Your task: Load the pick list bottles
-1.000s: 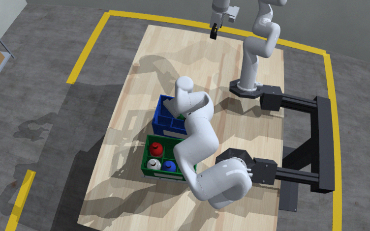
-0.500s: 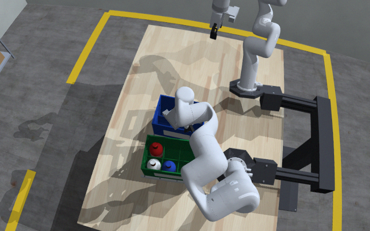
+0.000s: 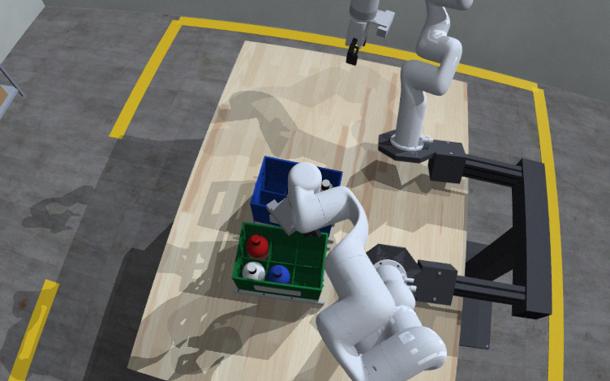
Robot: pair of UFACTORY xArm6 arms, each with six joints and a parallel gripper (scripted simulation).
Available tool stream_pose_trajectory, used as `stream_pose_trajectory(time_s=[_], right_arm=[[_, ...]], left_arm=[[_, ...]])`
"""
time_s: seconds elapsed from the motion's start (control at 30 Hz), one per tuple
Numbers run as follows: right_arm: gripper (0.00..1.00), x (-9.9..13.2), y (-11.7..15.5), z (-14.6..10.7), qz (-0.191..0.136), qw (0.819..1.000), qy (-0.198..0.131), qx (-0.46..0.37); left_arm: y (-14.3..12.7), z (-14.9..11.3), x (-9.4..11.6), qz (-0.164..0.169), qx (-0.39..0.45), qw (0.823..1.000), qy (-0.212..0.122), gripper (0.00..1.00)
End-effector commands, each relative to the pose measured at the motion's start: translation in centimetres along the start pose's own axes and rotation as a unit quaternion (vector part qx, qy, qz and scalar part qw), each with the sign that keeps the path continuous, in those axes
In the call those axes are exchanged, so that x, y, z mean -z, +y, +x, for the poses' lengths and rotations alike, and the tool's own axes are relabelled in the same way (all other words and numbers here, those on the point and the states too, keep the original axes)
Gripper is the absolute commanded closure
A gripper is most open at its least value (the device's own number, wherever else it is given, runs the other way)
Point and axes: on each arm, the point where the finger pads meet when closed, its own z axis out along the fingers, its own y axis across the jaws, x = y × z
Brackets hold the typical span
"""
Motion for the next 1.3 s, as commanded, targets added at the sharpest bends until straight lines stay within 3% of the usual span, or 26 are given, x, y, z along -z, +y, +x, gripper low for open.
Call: stream_pose_trajectory(time_s=[0.0,1.27], right_arm=[[0.0,0.1,0.0,0.0,-0.001,1.0,-0.001,0.0],[0.0,0.1,0.0,0.0,-0.001,1.0,-0.001,0.0]], left_arm=[[-1.4,1.1,0.8,-0.002,0.0,1.0,0.0,0.35],[-14.4,10.9,5.9,-0.002,0.0,1.0,0.0,0.35]])
